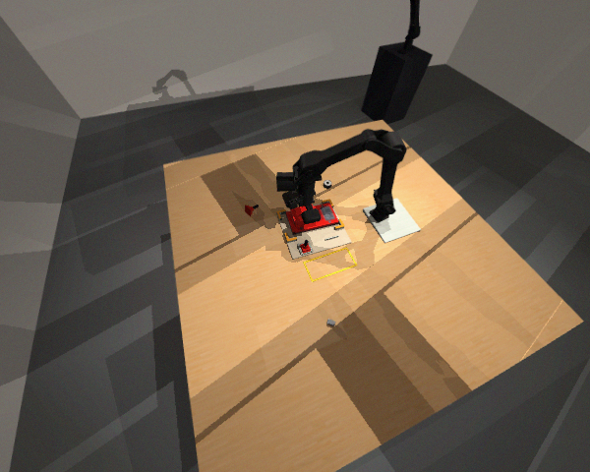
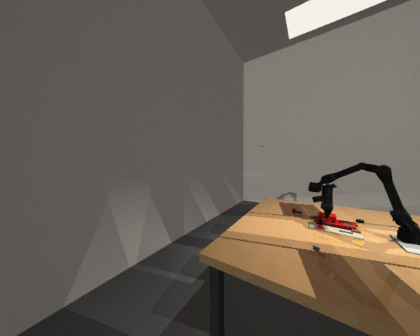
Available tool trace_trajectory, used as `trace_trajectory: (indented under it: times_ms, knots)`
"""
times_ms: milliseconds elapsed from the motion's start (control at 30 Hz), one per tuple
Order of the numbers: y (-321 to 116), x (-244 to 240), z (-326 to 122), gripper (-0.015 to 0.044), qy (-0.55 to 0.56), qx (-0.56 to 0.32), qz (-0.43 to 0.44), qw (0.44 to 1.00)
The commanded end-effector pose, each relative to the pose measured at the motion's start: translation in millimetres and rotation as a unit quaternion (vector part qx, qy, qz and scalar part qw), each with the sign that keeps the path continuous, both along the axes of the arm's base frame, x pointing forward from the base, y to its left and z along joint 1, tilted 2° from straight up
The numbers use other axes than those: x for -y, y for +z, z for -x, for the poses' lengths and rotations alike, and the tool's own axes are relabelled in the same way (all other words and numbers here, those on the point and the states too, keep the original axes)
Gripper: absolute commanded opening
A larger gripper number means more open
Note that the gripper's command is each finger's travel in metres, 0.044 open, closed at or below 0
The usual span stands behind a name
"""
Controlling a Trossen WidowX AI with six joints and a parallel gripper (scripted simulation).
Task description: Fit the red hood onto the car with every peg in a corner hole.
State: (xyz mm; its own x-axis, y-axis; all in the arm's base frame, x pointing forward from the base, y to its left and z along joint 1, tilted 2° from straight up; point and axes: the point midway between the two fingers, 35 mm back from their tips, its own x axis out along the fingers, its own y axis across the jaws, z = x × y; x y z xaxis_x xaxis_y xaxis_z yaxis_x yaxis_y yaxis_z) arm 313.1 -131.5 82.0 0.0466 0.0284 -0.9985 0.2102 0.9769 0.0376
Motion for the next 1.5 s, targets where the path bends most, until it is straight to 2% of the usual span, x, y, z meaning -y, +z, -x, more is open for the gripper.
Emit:
trace_trajectory:
  times_ms: [0,1467]
  knots:
    - [3,0,-1,0.0000,0.000,0.002,0.000,1.000]
    - [-11,0,-1,0.0000,0.000,0.002,-0.001,1.000]
